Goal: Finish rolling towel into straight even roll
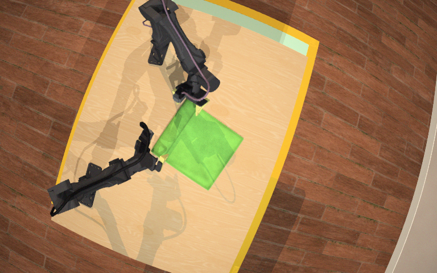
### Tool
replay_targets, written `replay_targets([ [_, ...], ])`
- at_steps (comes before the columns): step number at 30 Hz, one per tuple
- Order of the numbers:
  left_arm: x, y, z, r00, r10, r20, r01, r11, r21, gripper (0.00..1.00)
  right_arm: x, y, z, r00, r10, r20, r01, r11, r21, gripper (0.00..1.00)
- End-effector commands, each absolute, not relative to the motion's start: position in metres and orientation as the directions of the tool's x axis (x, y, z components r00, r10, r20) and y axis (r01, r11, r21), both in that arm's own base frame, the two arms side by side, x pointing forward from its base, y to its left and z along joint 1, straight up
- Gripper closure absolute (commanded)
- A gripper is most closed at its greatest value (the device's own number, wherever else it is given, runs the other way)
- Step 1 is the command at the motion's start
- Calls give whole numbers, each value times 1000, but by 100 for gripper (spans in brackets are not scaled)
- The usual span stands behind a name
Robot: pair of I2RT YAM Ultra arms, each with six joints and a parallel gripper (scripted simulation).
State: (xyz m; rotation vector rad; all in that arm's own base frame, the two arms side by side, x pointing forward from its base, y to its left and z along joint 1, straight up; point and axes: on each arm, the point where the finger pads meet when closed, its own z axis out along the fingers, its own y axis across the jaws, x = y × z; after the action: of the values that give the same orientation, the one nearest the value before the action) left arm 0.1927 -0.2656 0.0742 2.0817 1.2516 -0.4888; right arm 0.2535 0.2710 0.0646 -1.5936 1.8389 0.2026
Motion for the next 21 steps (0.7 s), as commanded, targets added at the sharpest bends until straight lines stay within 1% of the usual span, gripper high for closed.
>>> replay_targets([
  [1,193,-269,66,484,633,-604,875,-343,342,2,264,284,81,21,-797,-604,-910,235,-342,2],
  [21,193,-269,29,484,633,-604,875,-343,342,2,264,284,81,21,-797,-604,-910,235,-342,2],
])
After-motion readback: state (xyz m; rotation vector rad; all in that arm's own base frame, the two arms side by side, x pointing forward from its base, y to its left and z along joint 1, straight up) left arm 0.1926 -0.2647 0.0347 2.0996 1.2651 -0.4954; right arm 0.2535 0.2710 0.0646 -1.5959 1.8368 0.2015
